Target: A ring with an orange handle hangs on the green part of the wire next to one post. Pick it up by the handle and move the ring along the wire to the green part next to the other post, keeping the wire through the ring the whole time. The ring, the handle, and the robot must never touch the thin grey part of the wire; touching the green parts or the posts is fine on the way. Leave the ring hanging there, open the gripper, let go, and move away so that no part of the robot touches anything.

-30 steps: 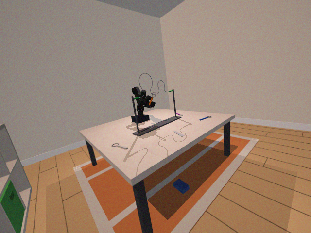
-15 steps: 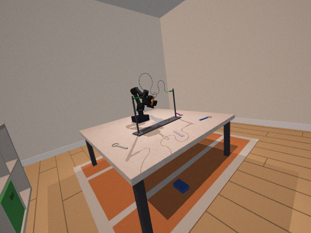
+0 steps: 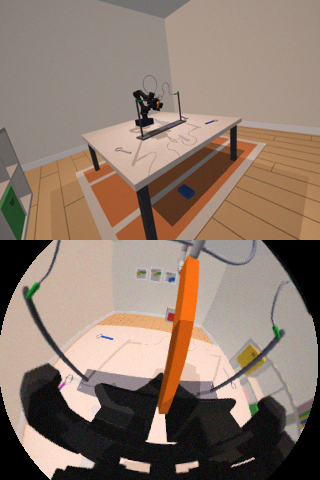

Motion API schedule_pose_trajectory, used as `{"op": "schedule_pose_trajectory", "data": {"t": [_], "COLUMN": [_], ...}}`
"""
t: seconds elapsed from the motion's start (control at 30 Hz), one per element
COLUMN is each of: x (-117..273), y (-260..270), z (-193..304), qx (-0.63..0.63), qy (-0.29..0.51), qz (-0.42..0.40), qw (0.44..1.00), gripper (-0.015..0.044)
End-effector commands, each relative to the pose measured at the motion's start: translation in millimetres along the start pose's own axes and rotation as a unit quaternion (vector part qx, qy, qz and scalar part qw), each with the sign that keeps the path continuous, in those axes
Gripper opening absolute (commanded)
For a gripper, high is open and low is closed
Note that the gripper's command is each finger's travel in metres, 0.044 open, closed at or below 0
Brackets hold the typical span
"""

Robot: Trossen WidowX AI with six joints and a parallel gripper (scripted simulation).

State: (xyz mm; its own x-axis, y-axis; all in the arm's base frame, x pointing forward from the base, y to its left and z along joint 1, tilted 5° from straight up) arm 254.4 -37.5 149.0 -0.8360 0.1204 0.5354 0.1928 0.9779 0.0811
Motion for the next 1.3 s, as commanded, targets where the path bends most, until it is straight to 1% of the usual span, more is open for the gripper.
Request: {"op": "schedule_pose_trajectory", "data": {"t": [0.0,0.6,0.93,1.27], "x": [1.5,7.1,15.0,27.1], "y": [4.3,39.1,67.1,95.9], "z": [-1.0,-0.3,-5.4,-17.7], "qx": [-0.007,-0.081,-0.165,-0.263], "qy": [-0.002,0.01,0.024,0.041], "qz": [-0.001,-0.043,-0.091,-0.148], "qw": [1.0,0.996,0.982,0.953], "gripper": [-0.015,-0.015,-0.015,-0.015]}}
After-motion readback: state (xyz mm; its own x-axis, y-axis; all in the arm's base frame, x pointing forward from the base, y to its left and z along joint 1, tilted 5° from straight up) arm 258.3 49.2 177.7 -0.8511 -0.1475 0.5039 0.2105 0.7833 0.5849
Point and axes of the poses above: the point midway between the two fingers, 35 mm back from their tips, its own x axis back along the fingers, its own y axis across the jaws, z = x × y, the point moved 4 cm from there along x, back along the fingers, and after that the axes turned 5 degrees about -x, right-handed, at the moved point
